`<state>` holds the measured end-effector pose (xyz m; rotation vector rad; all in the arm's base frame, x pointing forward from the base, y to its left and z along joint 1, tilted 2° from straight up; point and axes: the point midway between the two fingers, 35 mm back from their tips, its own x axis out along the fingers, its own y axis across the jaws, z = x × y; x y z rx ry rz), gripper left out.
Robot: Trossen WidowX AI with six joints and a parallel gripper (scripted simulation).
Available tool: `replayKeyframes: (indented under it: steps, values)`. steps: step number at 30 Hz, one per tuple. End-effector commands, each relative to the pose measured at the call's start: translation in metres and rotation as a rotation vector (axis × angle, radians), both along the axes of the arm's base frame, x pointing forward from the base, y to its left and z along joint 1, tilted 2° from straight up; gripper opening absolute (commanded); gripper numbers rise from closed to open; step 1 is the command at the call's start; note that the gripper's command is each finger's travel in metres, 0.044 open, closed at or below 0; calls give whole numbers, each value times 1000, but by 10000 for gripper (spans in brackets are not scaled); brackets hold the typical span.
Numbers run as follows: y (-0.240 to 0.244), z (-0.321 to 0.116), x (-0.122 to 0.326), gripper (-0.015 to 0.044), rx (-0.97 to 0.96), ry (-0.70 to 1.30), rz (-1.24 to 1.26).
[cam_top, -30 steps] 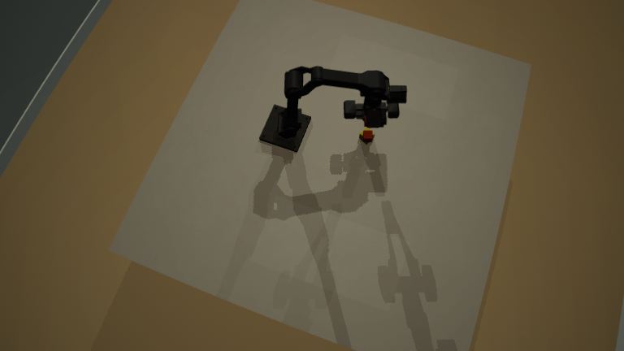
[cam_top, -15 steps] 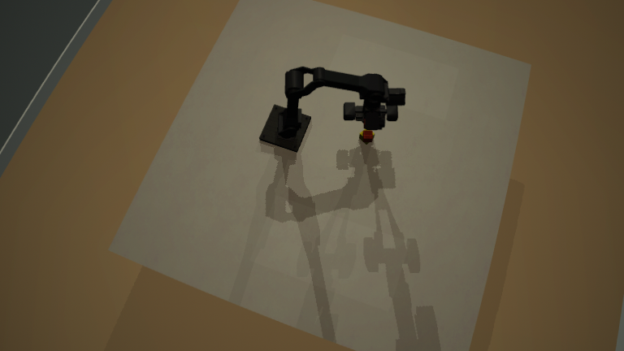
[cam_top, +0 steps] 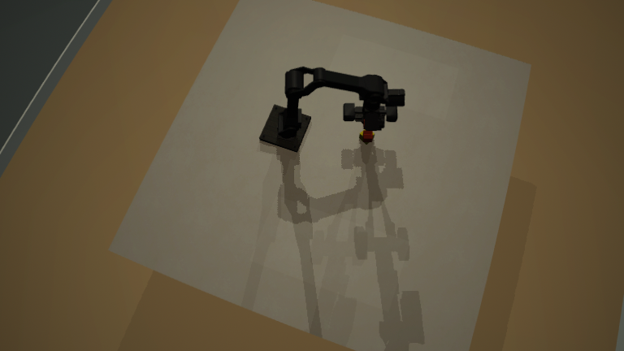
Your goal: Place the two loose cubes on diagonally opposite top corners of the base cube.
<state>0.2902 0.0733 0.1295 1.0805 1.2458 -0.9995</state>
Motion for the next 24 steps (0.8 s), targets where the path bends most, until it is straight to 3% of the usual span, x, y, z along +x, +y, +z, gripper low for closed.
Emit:
replayKeyframes:
  steps: [1, 24]
  values:
    - [0, -6, 0, 105, -3, 3, -5]
    - [0, -29, 3, 105, -5, 3, -4]
